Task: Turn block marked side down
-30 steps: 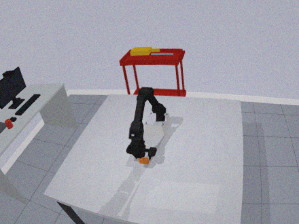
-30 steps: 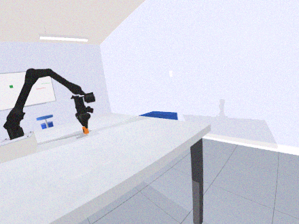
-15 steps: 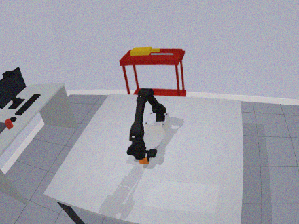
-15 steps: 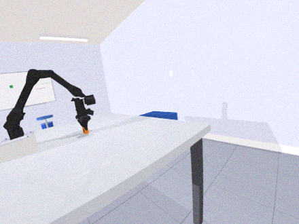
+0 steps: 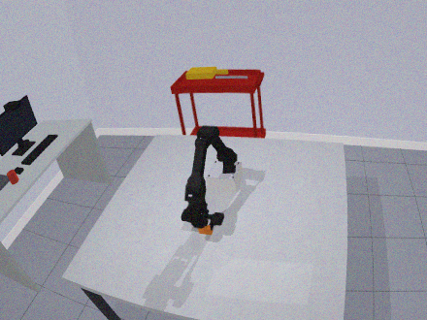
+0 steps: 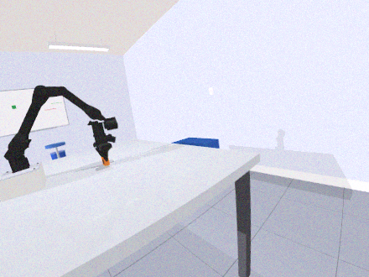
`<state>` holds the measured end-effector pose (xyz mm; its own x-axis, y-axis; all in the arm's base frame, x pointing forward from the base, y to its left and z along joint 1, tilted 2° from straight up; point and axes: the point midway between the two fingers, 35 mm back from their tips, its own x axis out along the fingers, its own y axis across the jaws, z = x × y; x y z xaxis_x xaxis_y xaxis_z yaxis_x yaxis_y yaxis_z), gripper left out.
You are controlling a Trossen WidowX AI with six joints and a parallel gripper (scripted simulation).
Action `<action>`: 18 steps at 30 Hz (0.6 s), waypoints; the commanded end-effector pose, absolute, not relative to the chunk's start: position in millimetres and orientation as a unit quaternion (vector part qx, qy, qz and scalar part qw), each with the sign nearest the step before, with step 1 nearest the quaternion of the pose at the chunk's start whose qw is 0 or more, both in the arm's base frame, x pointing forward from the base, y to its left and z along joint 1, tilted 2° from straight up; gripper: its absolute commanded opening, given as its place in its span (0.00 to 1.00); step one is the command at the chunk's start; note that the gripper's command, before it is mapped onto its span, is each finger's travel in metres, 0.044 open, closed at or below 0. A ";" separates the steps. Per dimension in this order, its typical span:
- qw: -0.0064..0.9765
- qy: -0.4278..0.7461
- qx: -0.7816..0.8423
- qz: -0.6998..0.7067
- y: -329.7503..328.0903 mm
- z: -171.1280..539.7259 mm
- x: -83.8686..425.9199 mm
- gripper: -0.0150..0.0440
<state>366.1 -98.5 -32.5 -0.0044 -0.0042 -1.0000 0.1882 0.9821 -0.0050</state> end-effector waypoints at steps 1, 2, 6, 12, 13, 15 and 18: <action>0.702 0.706 0.063 -0.069 -99.0 -33.1 365.8 0.53; 0.702 0.706 0.063 -0.069 -99.0 -33.1 365.8 0.52; 0.702 0.706 0.063 -0.069 -99.0 -28.3 366.0 0.41; 0.702 0.706 0.063 -0.069 -98.8 -3.1 366.1 0.25; 0.702 0.706 0.063 -0.069 -98.8 -3.1 366.1 0.25; 0.706 0.702 0.063 -0.069 -98.9 -3.9 366.5 0.25; 0.721 0.687 0.062 -0.071 -99.3 -7.5 367.7 0.25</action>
<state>369.5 -99.4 -4.3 0.0270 -0.0126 -0.9996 0.1884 0.9821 -0.0073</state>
